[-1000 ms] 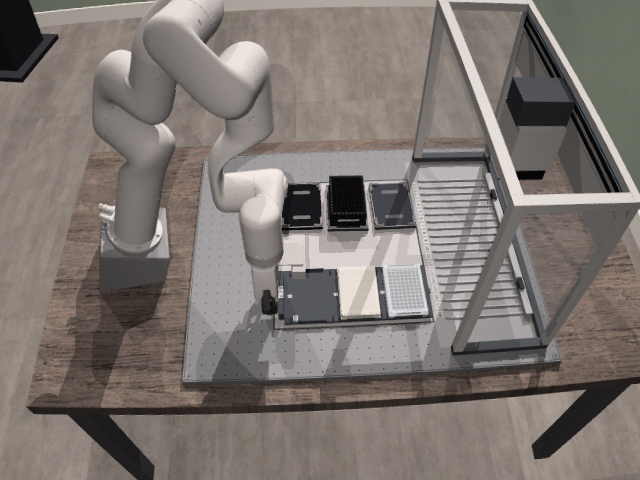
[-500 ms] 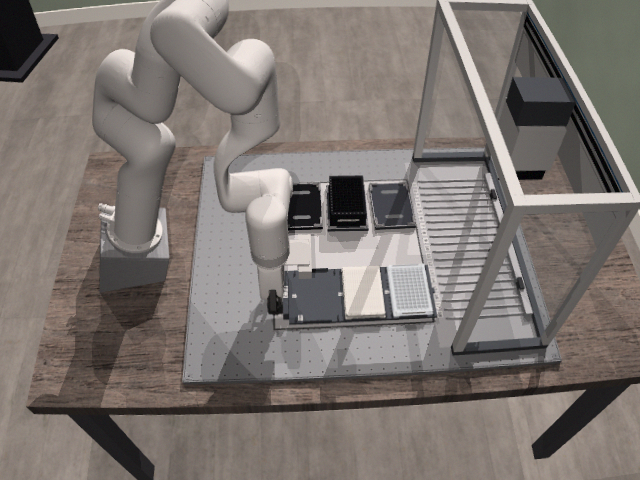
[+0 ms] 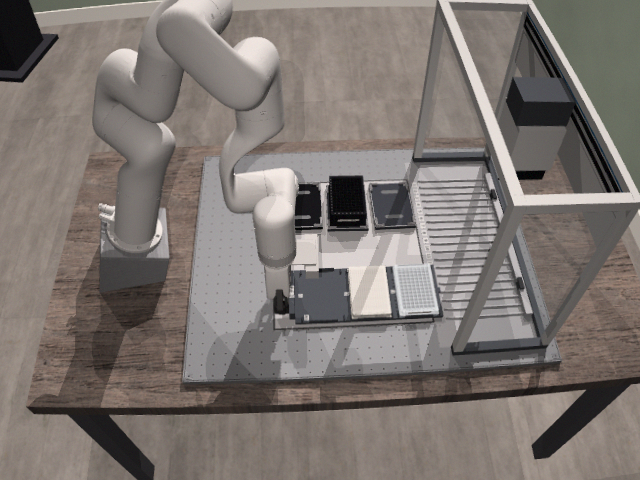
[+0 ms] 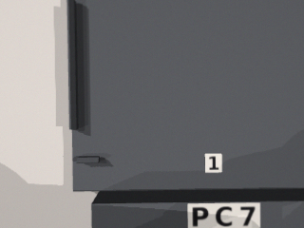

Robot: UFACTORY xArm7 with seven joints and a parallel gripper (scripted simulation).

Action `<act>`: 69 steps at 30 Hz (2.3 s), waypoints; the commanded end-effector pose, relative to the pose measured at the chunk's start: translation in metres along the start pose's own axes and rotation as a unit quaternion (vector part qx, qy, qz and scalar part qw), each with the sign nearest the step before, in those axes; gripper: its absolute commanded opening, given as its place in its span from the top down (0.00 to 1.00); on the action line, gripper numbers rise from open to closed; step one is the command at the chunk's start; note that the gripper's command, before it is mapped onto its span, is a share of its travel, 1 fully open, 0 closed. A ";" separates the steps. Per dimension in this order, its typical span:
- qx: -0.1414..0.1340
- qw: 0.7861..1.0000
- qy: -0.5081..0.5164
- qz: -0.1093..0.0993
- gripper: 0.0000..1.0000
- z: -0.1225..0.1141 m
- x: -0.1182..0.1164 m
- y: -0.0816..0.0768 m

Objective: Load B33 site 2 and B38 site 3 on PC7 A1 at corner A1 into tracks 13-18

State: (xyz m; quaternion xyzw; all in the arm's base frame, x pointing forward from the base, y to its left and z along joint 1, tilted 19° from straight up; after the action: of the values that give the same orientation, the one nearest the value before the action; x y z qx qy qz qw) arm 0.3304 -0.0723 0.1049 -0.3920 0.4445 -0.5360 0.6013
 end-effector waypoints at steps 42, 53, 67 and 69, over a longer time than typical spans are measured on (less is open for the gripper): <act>0.001 1.000 0.000 0.000 0.18 0.039 -0.007 0.000; 0.001 1.000 0.000 0.000 0.18 0.050 -0.009 0.000; 0.001 1.000 0.000 0.000 0.18 0.062 -0.011 0.000; 0.001 1.000 0.000 0.000 0.18 0.064 -0.012 0.000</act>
State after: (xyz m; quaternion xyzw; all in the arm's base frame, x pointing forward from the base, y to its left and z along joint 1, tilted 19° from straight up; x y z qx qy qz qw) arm 0.3872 -0.0612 0.1238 -0.3920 0.4447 -0.5360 0.6010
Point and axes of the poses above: the point where the finger pads meet when closed, its own y axis out along the fingers, its own x axis across the jaws, z = x × y, the point moved 8 cm from there along -y, back along the fingers, and after that the axes turned 11 degrees about y, right-handed, at the moved point
